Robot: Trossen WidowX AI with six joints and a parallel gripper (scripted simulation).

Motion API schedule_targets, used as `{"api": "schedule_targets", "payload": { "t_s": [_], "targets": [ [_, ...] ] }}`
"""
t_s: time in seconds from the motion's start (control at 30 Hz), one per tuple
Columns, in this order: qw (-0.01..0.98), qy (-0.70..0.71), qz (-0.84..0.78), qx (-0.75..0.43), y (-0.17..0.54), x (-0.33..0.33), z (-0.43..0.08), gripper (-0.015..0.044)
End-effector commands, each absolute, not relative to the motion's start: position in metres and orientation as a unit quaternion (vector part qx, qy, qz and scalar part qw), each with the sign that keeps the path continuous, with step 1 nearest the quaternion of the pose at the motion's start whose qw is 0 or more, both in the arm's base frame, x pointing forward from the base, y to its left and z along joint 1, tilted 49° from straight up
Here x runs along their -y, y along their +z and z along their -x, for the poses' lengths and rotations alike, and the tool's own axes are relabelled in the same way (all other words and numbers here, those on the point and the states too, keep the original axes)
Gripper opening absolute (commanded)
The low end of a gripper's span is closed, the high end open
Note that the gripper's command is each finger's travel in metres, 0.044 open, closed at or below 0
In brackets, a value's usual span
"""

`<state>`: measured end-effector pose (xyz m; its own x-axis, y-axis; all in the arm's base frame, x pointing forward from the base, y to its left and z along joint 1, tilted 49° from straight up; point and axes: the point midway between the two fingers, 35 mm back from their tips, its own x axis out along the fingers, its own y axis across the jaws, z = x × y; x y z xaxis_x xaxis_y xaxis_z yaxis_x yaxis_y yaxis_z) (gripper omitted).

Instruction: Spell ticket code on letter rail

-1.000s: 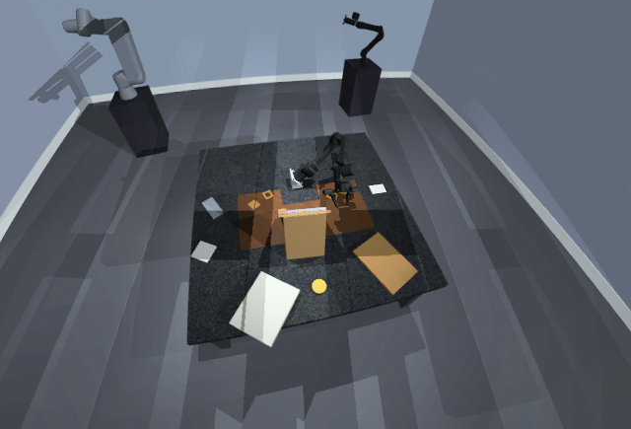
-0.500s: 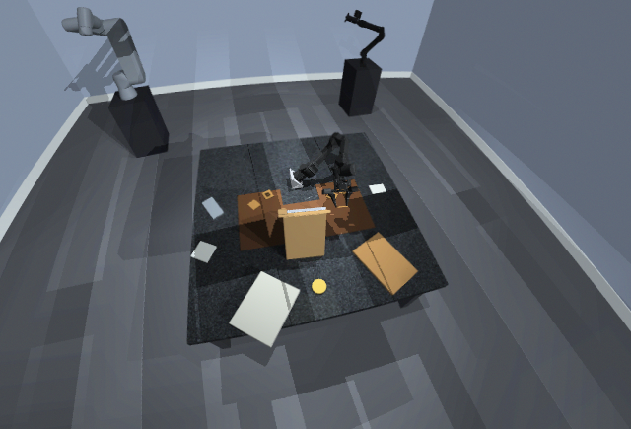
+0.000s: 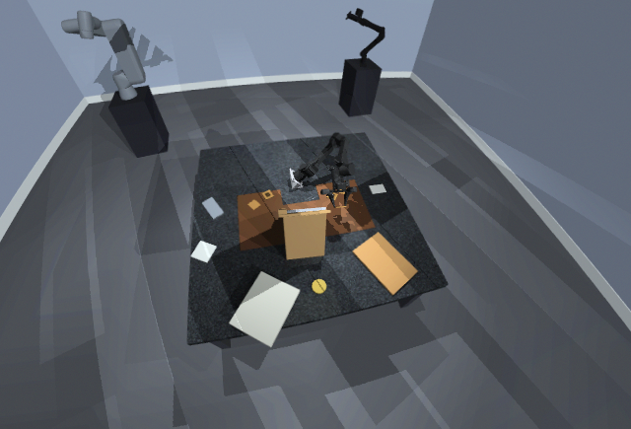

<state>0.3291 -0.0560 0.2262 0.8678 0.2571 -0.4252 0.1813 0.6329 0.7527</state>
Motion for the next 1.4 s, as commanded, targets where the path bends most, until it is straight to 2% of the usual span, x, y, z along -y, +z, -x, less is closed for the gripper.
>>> {"api": "schedule_targets", "payload": {
  "t_s": [0.0, 1.37],
  "targets": [
    [0.867, 0.024, -0.427, -0.258, 0.223, 0.056, -0.328, 0.0000],
    [0.867, 0.024, -0.426, -0.258, 0.207, 0.070, -0.325, 0.0000]
  ]
}}
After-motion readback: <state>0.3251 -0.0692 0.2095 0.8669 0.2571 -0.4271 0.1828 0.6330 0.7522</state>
